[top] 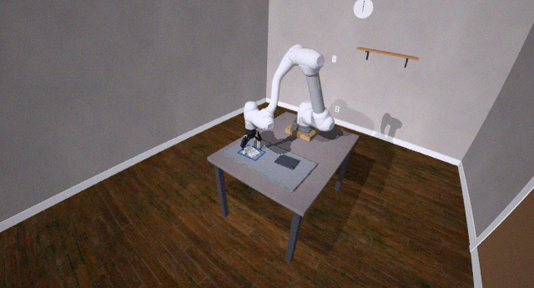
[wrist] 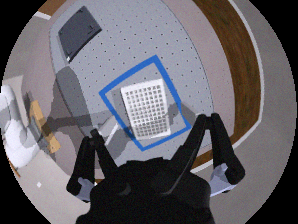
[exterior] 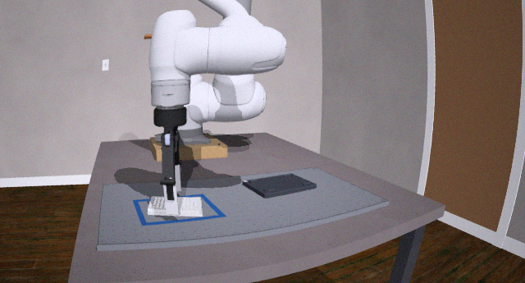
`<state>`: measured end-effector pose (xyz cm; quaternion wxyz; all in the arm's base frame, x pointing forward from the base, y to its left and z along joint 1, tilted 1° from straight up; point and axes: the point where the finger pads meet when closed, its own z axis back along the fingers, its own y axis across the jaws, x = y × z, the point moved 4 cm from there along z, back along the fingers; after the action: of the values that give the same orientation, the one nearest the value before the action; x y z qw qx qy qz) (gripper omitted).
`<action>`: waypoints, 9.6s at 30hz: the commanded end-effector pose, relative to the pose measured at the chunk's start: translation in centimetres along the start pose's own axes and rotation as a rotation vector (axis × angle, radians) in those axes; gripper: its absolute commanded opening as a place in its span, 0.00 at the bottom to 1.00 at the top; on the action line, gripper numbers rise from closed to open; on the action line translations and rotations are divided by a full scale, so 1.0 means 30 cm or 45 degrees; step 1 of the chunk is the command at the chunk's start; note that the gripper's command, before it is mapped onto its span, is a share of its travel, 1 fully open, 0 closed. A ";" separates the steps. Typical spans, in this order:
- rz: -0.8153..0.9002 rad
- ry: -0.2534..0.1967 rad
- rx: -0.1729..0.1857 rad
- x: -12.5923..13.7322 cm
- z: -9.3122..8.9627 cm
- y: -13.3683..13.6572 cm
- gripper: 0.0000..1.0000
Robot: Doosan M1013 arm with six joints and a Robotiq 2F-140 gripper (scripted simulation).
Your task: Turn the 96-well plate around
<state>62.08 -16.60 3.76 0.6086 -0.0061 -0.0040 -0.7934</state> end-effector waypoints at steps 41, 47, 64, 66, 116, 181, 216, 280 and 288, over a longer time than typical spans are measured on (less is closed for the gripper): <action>0.000 0.000 0.000 0.000 0.205 0.000 1.00; -0.212 0.000 0.000 0.000 0.205 0.000 1.00; -0.849 0.000 0.000 0.000 0.205 0.000 1.00; -0.934 0.000 0.000 0.000 0.205 0.000 1.00; -2.721 0.000 0.000 0.000 0.205 0.000 1.00; -4.000 0.000 0.000 0.000 0.205 0.000 1.00; -4.000 0.000 0.000 0.000 0.061 0.000 1.00; -4.000 0.000 0.000 0.000 0.019 0.000 0.00; -4.000 0.000 0.000 0.000 0.064 0.000 0.00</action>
<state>62.08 -16.58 5.34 0.7934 -0.0040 0.0061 0.6086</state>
